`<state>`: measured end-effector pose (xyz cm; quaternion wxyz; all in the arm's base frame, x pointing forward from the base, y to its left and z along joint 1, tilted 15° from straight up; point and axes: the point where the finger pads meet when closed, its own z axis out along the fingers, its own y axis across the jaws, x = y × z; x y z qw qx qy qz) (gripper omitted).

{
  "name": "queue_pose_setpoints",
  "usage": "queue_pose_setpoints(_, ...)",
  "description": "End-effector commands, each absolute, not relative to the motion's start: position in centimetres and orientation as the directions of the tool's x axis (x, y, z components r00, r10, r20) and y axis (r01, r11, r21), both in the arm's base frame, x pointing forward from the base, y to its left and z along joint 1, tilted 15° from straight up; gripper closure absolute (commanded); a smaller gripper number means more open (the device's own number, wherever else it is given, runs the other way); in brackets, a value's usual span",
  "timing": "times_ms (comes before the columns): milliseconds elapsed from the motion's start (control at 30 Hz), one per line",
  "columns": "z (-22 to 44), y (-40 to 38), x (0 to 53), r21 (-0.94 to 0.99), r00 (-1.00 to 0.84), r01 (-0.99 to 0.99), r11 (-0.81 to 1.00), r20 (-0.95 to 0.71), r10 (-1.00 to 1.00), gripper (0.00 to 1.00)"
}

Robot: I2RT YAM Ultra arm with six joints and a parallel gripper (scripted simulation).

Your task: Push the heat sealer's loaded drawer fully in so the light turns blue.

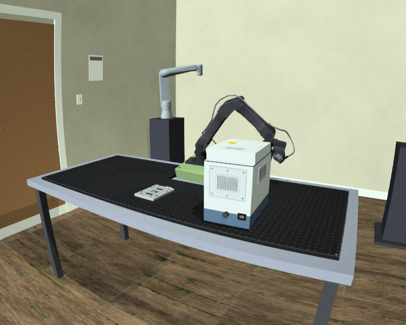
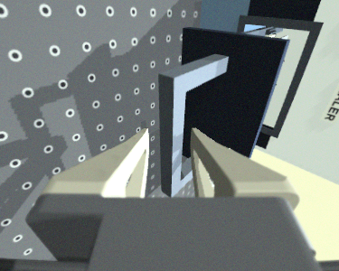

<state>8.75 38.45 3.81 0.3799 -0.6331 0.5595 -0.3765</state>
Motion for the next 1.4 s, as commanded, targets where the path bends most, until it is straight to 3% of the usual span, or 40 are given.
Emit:
queue_pose_setpoints(0,4.86,38.7,8.59,-0.909,0.102,-0.412,-0.057,0.015,-0.995,0.7)
queue_pose_setpoints(267,4.86,38.7,8.59,-0.909,0.102,-0.412,-0.057,0.015,-0.995,0.7)
queue_pose_setpoints(1167,4.81,38.69,8.57,-0.908,0.102,-0.414,-0.057,0.016,-0.995,0.95)
queue_pose_setpoints(1200,4.81,38.69,8.57,-0.908,0.102,-0.414,-0.057,0.016,-0.995,1.0)
queue_pose_setpoints(1367,4.81,38.69,8.57,-0.908,0.102,-0.414,-0.057,0.016,-0.995,1.0)
